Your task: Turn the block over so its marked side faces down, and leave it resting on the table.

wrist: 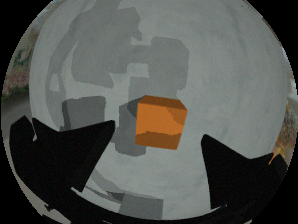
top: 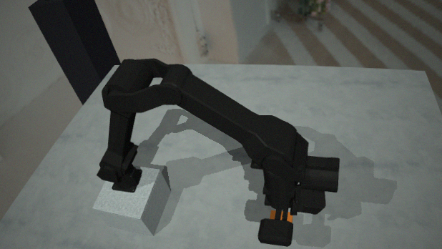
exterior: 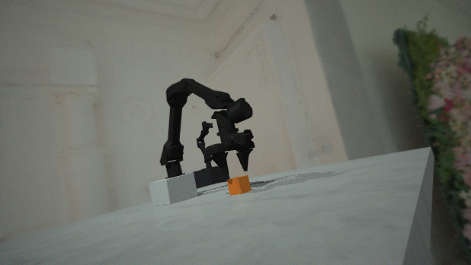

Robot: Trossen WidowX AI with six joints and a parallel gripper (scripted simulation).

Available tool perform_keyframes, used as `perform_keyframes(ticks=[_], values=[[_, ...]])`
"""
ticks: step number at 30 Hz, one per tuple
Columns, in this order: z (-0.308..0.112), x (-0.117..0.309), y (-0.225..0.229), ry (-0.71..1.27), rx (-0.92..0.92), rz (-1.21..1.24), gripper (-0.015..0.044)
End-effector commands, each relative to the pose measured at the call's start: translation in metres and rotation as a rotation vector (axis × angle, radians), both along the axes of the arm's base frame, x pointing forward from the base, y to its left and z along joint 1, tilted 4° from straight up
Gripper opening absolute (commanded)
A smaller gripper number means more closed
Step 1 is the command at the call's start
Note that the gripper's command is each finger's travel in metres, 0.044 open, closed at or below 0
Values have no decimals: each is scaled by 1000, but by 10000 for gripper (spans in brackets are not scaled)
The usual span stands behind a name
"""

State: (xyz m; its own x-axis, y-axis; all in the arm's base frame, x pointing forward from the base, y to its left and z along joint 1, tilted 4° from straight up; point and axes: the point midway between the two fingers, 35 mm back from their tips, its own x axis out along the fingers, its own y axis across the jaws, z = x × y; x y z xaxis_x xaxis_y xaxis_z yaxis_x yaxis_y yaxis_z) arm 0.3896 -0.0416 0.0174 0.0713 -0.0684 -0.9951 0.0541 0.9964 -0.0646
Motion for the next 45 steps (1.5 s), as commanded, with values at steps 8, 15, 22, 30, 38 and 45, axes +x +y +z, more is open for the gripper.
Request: perform_keyframes(ticks=[8, 15, 22, 30, 38, 45], values=[[-24, -1, -2, 15, -4, 3, 440], [-34, -1, -3, 15, -4, 3, 440], [-34, -1, -3, 15, -4, 3, 309], [-34, -1, -3, 15, -4, 3, 197], [-34, -1, -3, 15, -4, 3, 143], [-33, -1, -3, 15, -4, 3, 77]])
